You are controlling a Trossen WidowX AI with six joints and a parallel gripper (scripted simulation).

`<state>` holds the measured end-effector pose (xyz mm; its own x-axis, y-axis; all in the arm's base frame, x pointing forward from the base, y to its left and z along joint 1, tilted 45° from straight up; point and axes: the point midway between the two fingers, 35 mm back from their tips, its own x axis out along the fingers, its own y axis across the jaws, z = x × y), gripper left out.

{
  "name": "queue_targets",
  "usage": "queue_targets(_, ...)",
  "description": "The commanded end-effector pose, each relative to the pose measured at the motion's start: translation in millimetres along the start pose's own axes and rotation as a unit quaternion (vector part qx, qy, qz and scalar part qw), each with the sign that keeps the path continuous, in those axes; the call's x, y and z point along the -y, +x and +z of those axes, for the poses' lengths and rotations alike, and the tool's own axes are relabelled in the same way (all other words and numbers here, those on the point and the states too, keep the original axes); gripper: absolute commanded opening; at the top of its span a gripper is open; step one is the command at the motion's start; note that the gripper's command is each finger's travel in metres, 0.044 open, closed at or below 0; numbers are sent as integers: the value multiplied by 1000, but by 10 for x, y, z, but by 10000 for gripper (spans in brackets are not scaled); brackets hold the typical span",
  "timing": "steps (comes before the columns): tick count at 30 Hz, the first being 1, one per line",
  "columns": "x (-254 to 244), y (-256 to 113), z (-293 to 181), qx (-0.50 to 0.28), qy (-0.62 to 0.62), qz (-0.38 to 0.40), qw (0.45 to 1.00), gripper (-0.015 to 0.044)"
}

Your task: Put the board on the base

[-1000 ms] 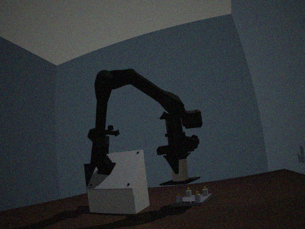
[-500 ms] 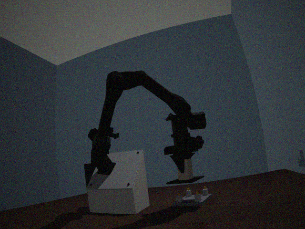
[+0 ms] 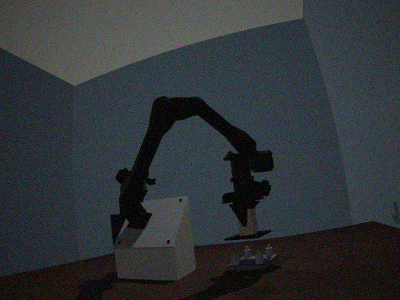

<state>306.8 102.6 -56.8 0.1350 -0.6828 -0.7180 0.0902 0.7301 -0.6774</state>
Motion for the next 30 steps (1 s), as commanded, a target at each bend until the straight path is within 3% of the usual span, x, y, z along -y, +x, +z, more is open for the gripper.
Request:
queue_targets(1,-121,-5,-2,1,-2,2,1000,0)
queue_targets(30,-180,93,0,1,-5,0,1000,0)
